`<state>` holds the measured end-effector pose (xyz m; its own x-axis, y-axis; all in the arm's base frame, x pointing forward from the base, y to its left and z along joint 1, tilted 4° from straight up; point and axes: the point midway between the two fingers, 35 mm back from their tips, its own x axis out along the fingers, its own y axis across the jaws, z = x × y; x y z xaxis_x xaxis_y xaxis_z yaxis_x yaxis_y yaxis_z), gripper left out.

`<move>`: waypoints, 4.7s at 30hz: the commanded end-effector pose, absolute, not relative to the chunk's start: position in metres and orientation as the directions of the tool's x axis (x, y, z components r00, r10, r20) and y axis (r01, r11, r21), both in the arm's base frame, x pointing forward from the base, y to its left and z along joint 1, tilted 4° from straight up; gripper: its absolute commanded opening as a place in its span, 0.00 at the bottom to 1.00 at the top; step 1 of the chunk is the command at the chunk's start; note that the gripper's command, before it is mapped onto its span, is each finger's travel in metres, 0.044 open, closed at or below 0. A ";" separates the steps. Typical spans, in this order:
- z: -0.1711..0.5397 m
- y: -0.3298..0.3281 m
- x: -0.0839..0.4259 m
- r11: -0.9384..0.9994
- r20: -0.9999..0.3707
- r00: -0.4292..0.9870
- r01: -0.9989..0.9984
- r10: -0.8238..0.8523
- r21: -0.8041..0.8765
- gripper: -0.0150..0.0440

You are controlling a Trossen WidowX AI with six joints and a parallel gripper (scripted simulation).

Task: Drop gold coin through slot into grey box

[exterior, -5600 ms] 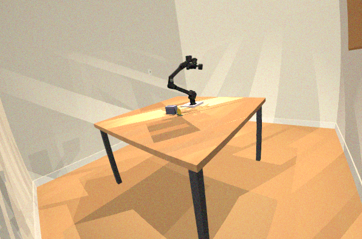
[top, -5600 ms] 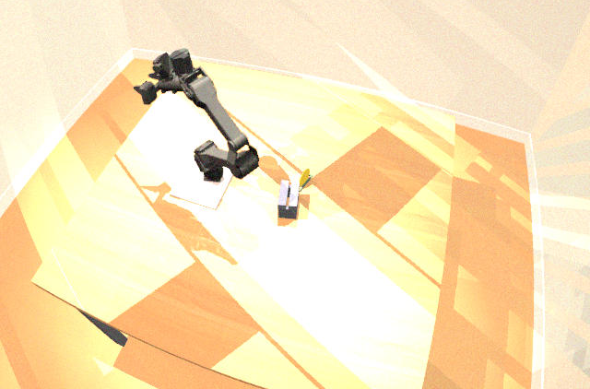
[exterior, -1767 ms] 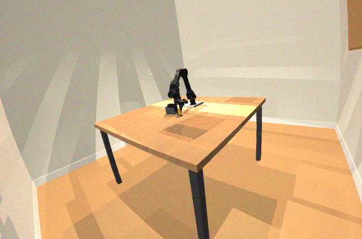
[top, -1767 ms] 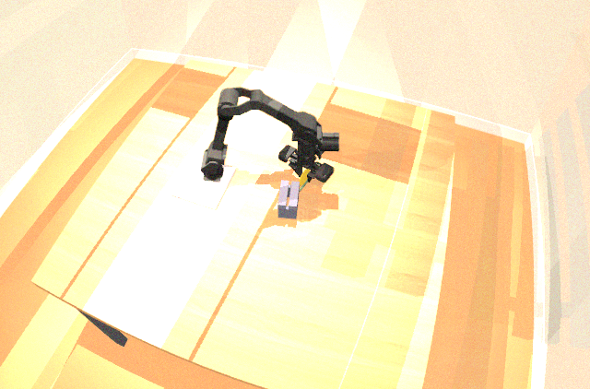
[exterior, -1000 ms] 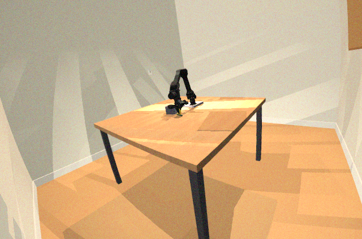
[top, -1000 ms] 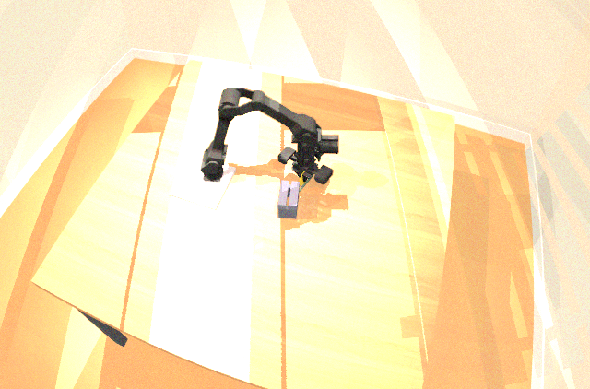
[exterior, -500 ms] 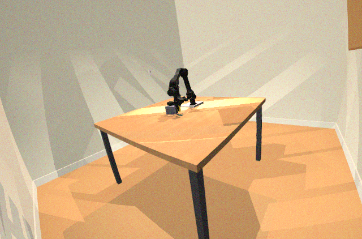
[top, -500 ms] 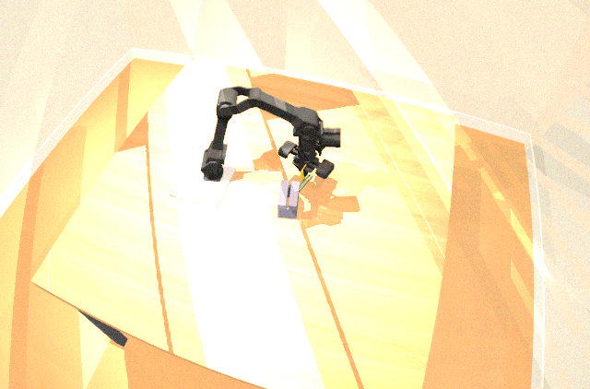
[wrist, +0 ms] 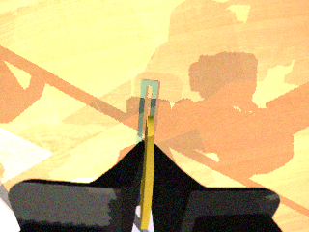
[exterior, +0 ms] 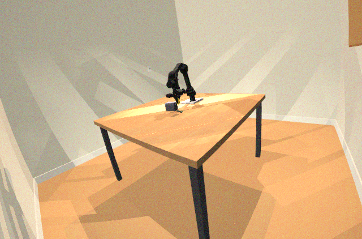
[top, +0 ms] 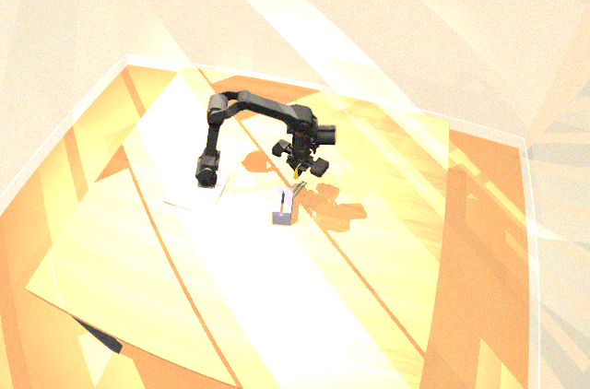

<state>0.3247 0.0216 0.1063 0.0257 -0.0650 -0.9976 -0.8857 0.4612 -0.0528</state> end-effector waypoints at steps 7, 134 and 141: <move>0.133 0.023 0.322 0.463 -0.997 0.041 -0.884 -0.065 -0.066 0.25; 0.127 -0.084 0.281 -0.014 -0.997 0.027 -1.000 -0.076 -0.026 0.25; 0.124 -0.084 0.281 -0.014 -0.997 0.027 -1.000 -0.076 -0.026 0.25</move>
